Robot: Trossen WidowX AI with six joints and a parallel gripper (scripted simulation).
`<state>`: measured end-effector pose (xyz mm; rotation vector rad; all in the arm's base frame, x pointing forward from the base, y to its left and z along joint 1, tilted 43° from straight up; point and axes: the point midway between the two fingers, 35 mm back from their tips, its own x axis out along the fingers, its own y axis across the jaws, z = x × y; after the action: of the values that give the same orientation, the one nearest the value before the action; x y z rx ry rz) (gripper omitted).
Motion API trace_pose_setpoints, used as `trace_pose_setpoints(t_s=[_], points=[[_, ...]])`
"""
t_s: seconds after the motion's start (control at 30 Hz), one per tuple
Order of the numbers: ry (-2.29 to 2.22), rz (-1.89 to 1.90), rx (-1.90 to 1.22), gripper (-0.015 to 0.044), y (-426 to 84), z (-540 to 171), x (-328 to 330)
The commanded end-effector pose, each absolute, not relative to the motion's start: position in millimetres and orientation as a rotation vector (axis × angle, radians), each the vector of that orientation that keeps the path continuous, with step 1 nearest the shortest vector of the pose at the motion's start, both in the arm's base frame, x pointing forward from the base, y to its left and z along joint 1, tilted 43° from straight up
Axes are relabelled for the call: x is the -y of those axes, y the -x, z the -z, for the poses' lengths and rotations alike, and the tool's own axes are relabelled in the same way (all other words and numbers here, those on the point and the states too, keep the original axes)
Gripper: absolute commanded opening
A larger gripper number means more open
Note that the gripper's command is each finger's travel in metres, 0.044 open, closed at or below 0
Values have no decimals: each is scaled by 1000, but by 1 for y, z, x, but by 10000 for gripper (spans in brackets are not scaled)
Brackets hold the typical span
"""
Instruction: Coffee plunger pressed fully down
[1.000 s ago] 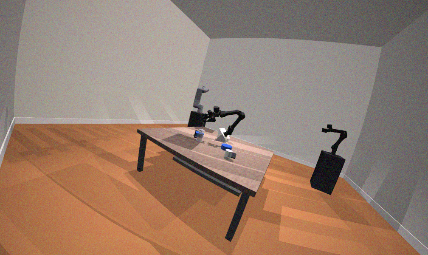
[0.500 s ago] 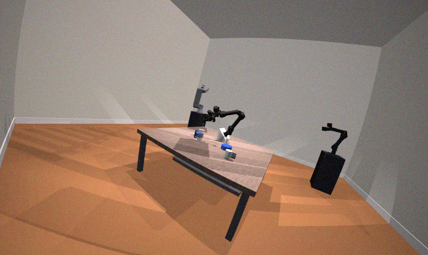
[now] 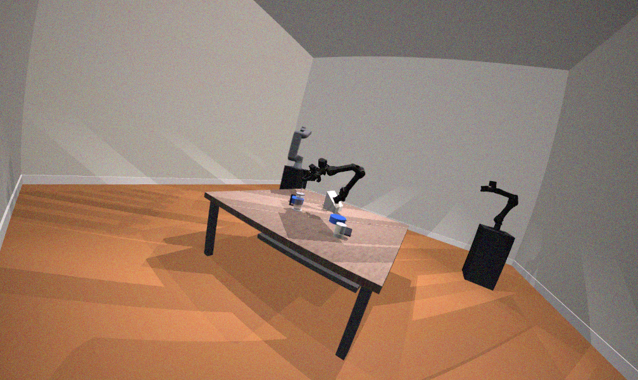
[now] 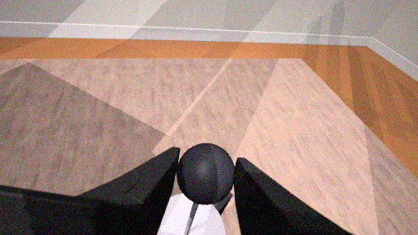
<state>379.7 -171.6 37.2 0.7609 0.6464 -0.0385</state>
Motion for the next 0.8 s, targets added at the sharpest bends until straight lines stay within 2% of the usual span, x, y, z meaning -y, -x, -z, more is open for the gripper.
trace_pose_setpoints(t_s=[0.0,0.77], points=[[-766,37,-660,111,-380,-28,165],[-766,37,-661,111,-381,2,141]])
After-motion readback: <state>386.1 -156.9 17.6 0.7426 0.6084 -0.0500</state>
